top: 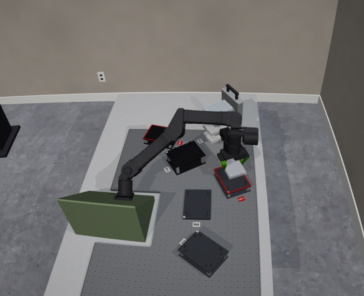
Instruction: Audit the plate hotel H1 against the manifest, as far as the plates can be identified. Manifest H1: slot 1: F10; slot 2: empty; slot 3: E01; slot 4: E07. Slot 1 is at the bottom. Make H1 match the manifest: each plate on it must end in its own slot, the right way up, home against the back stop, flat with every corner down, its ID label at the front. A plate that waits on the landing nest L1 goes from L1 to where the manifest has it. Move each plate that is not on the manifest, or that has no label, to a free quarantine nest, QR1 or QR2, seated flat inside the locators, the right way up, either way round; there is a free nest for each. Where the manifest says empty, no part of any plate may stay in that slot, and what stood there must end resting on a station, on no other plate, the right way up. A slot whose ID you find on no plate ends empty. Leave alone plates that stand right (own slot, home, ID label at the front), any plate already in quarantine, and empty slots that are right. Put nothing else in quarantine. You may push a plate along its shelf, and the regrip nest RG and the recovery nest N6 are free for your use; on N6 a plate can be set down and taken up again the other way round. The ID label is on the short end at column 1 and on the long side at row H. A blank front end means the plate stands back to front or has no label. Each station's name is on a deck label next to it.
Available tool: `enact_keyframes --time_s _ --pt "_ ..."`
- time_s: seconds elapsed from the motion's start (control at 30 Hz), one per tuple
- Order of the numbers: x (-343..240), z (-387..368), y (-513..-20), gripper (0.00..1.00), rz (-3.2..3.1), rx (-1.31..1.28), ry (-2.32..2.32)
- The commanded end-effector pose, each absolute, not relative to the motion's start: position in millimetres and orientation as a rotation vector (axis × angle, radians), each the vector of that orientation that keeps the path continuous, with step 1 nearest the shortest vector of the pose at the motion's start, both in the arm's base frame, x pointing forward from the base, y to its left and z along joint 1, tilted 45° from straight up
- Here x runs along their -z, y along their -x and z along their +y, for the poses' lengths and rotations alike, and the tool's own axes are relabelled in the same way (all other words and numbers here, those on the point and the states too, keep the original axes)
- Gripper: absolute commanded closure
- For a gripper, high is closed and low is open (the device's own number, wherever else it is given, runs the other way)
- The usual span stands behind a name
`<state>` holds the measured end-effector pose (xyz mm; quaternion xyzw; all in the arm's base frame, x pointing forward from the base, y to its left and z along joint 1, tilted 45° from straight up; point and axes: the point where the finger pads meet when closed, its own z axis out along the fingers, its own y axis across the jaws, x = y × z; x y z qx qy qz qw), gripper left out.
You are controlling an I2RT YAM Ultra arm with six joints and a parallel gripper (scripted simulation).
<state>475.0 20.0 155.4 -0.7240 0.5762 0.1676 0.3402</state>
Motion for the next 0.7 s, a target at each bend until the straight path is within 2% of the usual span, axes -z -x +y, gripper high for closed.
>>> enact_keyframes --time_s 0.0,0.67 --pt "-159.7 11.2 -475.1 0.14 1.491 -0.412 1.879" --pt "-158.5 9.5 -477.3 0.14 1.488 -0.406 1.88"
